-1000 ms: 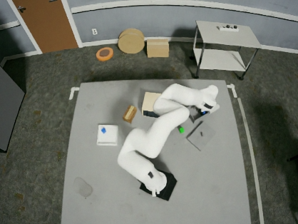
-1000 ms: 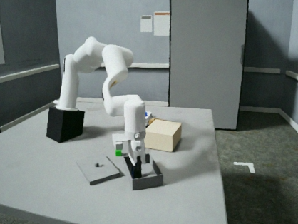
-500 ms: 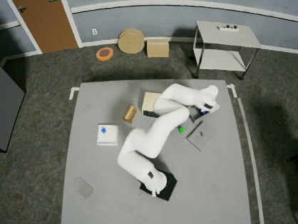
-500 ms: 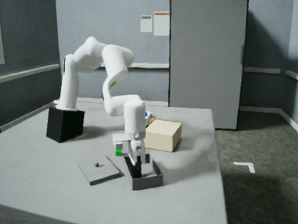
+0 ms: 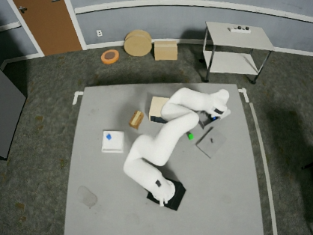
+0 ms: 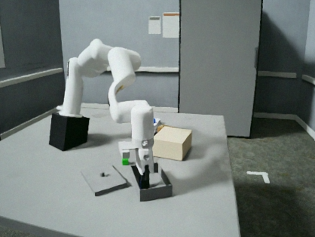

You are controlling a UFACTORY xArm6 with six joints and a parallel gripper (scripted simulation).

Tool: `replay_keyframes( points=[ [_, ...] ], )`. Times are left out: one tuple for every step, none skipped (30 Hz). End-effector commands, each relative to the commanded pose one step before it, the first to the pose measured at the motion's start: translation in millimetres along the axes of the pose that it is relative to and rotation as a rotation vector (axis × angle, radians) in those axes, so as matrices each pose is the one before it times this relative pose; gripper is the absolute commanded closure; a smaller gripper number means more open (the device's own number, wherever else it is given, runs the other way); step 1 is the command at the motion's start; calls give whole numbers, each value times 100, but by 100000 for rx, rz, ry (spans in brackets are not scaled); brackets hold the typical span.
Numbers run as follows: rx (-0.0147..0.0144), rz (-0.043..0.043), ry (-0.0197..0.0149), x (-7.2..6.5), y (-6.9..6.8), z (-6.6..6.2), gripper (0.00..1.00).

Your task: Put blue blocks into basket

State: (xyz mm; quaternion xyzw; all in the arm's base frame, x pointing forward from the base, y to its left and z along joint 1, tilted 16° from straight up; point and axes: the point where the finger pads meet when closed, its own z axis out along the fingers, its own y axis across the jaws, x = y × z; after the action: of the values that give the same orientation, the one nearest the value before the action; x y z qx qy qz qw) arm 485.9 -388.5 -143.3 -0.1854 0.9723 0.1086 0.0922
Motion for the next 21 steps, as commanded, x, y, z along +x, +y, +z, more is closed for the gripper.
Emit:
replay_keyframes(
  points=[
    [530, -65, -226, -112, -196, -418, 100],
    [0, 0, 0, 0, 0, -73, 100],
    [0, 0, 0, 0, 0, 0, 100],
    [0, 0, 0, 0, 0, 0, 100],
    [0, 0, 0, 0, 0, -91, 100],
    [0, 0, 0, 0, 0, -109, 100],
    [0, 0, 0, 0, 0, -129, 100],
    [0, 0, 0, 0, 0, -149, 100],
    [0, 0, 0, 0, 0, -169, 100],
    [0, 0, 0, 0, 0, -190, 100],
    [0, 0, 0, 0, 0, -212, 100],
    [0, 0, 0, 0, 0, -232, 100],
    [0, 0, 0, 0, 0, -254, 100],
    [0, 0, 0, 0, 0, -274, 100],
    [0, 0, 0, 0, 0, -295, 100],
    [0, 0, 0, 0, 0, -315, 100],
    [0, 0, 0, 0, 0, -333, 100],
    [0, 0, 0, 0, 0, -354, 100],
    [0, 0, 0, 0, 0, -371, 100],
    [0, 0, 0, 0, 0, 0, 100],
    [0, 0, 0, 0, 0, 0, 100]
  ],
)
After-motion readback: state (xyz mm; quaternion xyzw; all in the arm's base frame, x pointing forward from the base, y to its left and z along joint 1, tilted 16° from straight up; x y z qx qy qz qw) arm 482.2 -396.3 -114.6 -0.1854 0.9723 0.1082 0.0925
